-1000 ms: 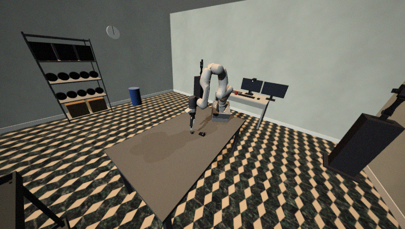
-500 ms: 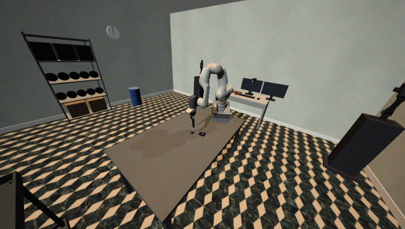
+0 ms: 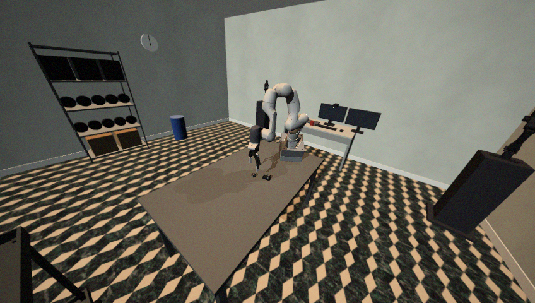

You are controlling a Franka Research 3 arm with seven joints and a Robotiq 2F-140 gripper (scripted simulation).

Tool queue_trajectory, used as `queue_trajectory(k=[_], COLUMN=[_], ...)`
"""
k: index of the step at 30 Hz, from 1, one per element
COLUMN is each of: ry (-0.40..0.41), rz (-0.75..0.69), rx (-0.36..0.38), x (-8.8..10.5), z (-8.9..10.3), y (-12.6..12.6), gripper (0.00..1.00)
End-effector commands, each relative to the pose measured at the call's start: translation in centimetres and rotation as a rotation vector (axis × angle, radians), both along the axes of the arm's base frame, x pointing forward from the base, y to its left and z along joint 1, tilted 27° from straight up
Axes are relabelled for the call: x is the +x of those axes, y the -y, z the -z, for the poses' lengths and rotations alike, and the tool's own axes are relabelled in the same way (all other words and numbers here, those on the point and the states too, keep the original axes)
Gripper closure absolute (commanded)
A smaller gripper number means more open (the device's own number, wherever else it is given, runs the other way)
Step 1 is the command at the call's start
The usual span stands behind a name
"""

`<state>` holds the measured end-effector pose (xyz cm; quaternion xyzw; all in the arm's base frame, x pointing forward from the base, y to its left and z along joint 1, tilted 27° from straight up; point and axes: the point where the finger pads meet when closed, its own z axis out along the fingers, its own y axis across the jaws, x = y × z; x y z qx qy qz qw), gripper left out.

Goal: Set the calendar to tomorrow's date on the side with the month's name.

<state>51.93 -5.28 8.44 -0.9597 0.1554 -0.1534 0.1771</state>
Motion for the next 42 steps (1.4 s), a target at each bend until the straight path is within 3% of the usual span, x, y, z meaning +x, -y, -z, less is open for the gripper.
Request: queue_trajectory(k=[1, 6, 7, 42], ry=[0.049, 0.059, 0.059, 0.059], rz=[-0.139, -0.162, -0.162, -0.162], rx=[-0.052, -0.062, -0.062, -0.062], x=[-0.04, -0.02, -0.02, -0.02], z=[-0.11, -0.16, -0.16, -0.16], y=[0.0, 0.01, 0.01, 0.01], gripper=[0.0, 0.0, 0.72, 0.72])
